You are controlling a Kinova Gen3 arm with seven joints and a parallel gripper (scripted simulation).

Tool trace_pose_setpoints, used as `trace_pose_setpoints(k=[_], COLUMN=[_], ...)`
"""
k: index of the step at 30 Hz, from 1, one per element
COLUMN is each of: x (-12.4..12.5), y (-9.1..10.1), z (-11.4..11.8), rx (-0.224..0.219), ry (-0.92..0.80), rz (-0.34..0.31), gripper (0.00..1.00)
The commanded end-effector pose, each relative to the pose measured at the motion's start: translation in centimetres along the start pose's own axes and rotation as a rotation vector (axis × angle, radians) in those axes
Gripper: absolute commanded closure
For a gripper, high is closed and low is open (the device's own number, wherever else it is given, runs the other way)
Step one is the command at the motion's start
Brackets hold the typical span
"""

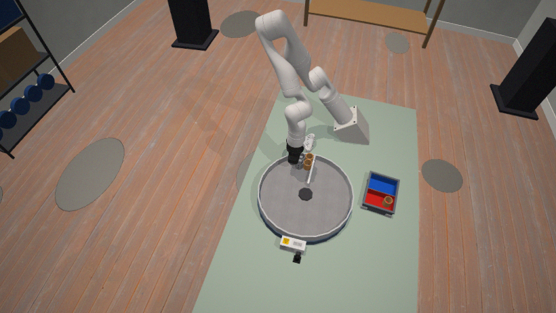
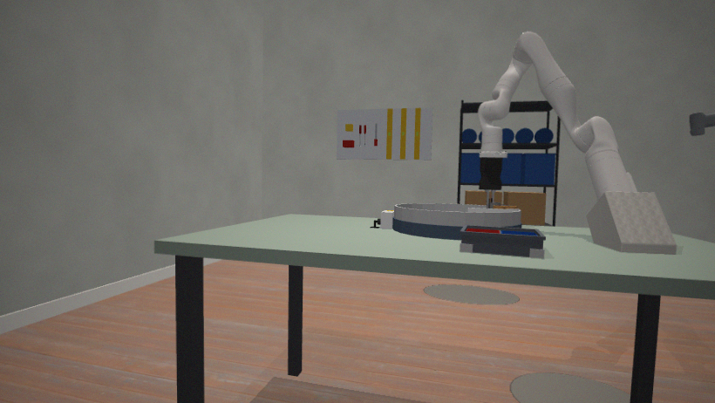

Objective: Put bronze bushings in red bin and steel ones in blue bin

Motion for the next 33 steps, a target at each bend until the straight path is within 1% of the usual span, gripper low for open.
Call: trace_pose_setpoints(k=[1,33], x=[0.01,0.01], y=[0.18,1.13], z=[0.03,0.03], rx=[-0.002,-0.002], ry=[0.0,0.0], rz=[0.001,0.001], gripper=[1.0,1.0])
Point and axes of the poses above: the point where the finger pads meet when closed, its own y axis back along the fingers, its own z axis across the jaws, x = y × z, the point moved 7 cm from there along y, back along the fingers, and after that the axes turned 11 degrees about y, right-handed, at the moved point
